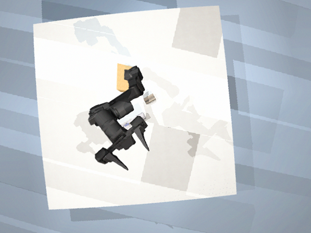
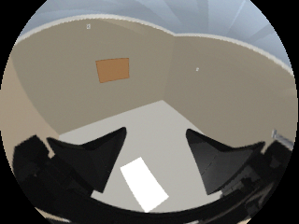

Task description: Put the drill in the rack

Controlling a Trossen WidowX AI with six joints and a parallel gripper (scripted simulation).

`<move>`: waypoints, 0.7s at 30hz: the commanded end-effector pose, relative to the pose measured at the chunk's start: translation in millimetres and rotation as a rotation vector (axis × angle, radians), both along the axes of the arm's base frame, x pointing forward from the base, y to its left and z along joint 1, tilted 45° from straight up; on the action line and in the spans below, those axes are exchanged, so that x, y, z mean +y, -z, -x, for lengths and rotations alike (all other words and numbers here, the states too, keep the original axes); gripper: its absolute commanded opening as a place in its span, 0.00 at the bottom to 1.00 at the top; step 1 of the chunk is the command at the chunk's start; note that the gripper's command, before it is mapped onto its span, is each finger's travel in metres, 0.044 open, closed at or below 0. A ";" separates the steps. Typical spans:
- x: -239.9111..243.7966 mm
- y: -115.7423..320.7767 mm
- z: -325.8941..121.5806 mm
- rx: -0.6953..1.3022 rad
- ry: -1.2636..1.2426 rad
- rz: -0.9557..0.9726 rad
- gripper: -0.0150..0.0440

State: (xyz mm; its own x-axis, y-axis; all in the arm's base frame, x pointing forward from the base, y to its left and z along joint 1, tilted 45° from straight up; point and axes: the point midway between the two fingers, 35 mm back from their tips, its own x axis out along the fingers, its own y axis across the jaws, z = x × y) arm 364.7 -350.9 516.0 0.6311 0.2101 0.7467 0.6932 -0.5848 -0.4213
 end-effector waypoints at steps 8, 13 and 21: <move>0.0 0.0 0.0 0.000 0.000 0.000 0.58; -19.7 21.9 -35.5 0.146 -0.035 -0.206 0.35; -37.7 108.6 -106.4 0.508 -0.105 -0.661 0.25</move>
